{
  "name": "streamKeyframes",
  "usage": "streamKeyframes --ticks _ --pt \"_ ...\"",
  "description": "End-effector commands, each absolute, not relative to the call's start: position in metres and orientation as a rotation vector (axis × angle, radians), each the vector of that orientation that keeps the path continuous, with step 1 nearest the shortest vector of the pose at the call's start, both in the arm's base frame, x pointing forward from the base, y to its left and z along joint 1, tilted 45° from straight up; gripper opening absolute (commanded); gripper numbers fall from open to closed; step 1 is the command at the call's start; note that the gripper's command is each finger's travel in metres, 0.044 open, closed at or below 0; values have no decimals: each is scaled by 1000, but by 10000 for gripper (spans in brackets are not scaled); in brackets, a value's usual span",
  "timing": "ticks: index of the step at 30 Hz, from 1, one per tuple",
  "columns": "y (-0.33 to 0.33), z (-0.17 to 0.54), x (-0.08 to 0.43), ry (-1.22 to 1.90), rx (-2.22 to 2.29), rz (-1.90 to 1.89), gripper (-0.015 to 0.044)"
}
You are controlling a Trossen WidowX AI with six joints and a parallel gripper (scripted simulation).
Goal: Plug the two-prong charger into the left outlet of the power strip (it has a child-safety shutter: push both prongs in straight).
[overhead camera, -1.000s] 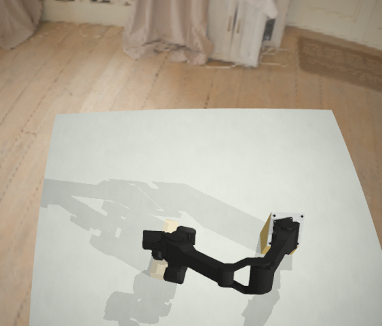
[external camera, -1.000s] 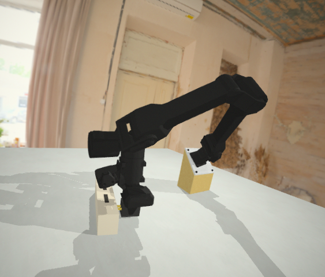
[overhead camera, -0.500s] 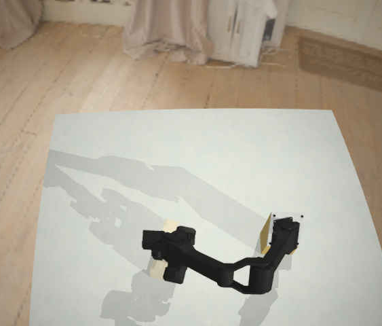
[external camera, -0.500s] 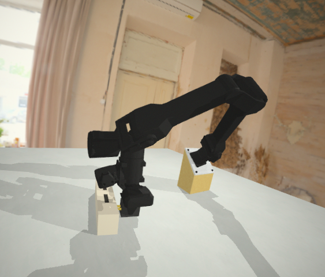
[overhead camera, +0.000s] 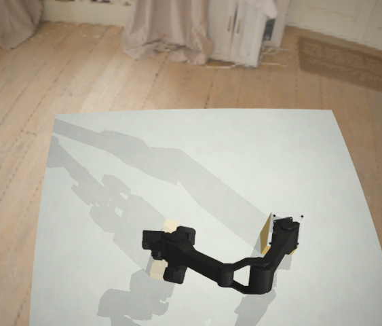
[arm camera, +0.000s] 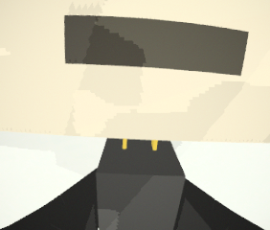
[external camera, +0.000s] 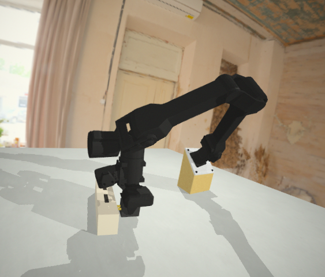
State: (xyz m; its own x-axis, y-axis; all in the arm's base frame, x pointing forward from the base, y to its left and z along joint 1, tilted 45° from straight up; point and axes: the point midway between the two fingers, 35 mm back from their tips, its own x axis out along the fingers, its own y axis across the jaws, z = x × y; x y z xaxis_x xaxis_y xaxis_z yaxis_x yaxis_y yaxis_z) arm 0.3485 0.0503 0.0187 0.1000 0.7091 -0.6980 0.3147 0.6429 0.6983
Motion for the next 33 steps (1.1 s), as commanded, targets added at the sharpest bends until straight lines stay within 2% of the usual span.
streamKeyframes --ticks 1,33 --pt "50 20 351 1490 900 363 0" --pt "49 21 354 1489 899 364 0"
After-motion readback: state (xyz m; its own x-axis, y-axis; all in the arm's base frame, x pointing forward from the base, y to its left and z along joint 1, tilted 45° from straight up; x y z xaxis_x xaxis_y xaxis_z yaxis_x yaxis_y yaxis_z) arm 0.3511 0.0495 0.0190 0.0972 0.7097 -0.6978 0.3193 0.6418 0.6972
